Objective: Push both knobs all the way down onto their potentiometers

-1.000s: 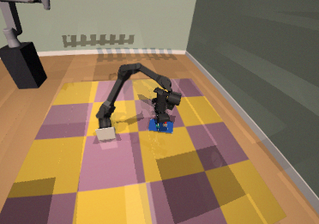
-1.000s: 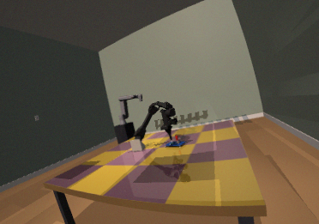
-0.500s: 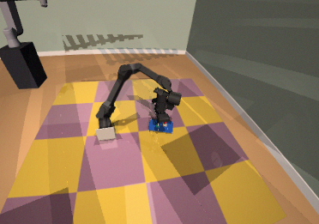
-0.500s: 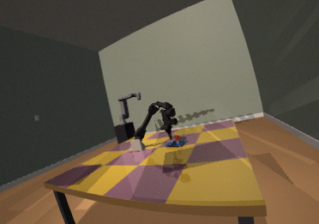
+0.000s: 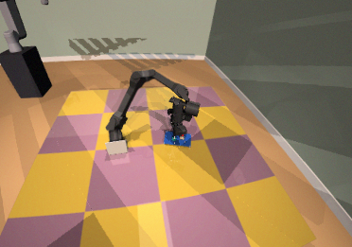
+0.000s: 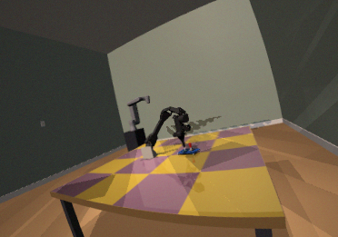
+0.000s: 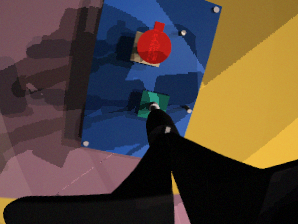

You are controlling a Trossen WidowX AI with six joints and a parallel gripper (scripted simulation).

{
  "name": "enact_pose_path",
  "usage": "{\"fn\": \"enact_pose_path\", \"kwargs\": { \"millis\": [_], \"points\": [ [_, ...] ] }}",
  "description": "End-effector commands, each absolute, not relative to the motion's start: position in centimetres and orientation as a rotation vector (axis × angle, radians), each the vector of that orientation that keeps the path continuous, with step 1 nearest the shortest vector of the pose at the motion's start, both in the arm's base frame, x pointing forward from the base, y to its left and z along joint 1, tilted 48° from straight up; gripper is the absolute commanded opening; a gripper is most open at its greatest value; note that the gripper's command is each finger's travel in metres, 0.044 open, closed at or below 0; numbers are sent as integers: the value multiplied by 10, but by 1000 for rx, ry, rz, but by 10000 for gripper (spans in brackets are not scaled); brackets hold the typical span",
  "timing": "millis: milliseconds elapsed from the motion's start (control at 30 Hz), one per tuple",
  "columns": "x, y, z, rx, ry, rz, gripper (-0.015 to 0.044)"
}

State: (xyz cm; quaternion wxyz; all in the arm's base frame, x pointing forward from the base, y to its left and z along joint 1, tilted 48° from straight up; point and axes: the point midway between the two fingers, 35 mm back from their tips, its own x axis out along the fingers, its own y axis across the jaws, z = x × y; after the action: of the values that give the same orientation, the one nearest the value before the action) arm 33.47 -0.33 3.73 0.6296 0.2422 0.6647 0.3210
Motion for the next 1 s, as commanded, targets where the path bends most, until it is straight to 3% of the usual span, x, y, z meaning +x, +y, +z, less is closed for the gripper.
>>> {"fn": "enact_pose_path", "kwargs": {
  "millis": [0, 967],
  "points": [
    [335, 2, 34, 557, 1522, 741, 0],
    [334, 12, 25, 558, 1522, 742, 0]
  ]
}}
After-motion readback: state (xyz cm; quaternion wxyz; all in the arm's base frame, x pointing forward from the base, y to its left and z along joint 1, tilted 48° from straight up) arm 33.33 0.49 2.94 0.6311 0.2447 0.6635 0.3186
